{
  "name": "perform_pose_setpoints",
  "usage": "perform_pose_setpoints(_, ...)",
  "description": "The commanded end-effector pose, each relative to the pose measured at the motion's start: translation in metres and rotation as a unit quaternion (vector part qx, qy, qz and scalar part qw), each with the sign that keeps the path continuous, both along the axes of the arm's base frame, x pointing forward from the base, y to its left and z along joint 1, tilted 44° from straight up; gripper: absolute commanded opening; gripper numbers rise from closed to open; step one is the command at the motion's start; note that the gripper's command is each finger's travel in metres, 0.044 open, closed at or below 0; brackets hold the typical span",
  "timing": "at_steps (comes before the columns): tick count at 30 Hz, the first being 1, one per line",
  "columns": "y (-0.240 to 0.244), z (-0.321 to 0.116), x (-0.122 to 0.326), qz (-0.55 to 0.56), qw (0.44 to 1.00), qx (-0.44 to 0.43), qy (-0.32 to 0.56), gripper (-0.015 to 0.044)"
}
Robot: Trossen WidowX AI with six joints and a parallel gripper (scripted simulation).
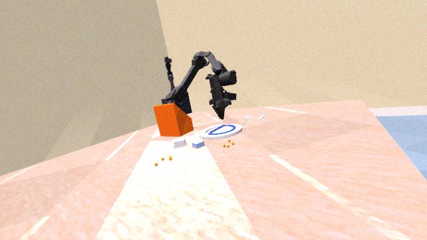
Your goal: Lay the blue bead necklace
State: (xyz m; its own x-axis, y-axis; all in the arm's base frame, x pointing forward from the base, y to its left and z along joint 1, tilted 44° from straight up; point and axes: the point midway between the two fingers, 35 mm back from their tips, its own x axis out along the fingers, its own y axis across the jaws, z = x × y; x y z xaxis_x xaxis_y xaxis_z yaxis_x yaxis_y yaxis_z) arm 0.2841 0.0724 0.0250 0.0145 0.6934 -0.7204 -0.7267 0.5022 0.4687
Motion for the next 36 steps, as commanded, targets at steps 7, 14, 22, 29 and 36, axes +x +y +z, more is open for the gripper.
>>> perform_pose_setpoints(7,0.003,0.008,0.002,0.046,0.998,0.002,-0.049,0.012)
perform_pose_setpoints(14,0.015,-0.004,0.002,0.046,0.998,0.002,-0.049,0.012)
perform_pose_setpoints(22,0.013,-0.002,0.005,0.046,0.997,0.0,-0.053,0.012)
perform_pose_setpoints(29,0.021,-0.01,0.004,0.046,0.998,0.001,-0.052,0.012)
perform_pose_setpoints(36,0.029,-0.018,0.003,0.046,0.998,0.002,-0.05,0.012)
